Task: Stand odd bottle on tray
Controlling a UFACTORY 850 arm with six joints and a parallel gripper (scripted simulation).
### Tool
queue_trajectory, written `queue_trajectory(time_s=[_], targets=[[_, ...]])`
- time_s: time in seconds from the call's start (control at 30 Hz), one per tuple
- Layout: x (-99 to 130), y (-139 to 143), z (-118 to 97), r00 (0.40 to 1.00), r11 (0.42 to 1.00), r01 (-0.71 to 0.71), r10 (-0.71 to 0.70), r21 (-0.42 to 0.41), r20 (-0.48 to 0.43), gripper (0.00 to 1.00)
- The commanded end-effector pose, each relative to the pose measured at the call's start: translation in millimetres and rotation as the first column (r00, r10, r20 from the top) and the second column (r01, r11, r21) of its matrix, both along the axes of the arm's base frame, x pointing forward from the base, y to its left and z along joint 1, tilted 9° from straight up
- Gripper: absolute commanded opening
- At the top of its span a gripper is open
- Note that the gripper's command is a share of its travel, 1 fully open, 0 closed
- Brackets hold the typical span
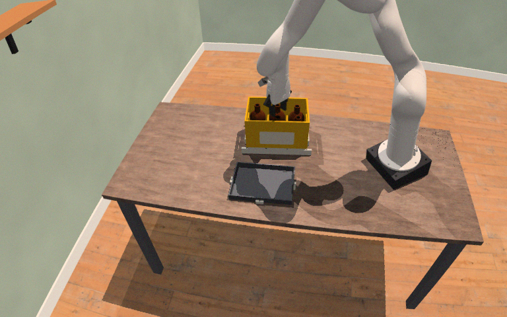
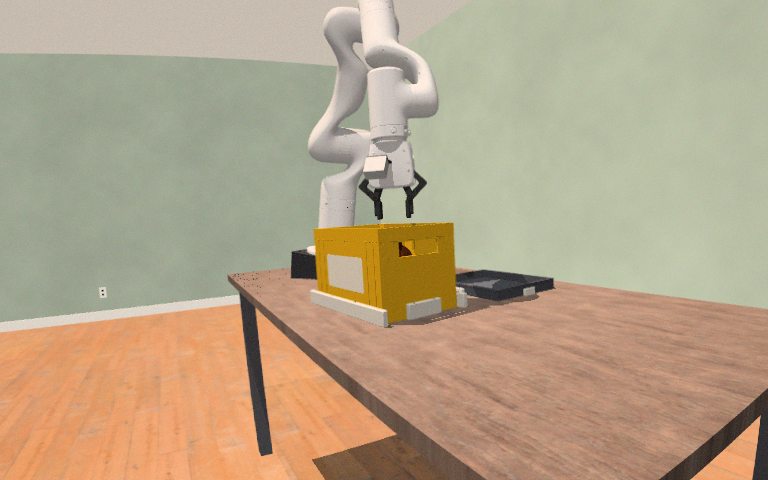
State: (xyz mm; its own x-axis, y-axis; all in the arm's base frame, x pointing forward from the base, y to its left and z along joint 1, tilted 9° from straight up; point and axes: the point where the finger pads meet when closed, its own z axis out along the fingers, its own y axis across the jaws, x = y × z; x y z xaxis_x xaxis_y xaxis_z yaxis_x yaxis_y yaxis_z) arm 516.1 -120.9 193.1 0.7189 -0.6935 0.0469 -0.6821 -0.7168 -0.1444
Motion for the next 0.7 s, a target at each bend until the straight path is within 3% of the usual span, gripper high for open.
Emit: queue_trajectory(time_s=[0.0,0.67], targets=[[1.2,0.0,-2.3,1.0,1.0,0.0,0.0,0.0,0.002,0.65],[1.6,0.2,-5.5,1.0,1.0,0.0,0.0,0.0,0.002,0.65]])
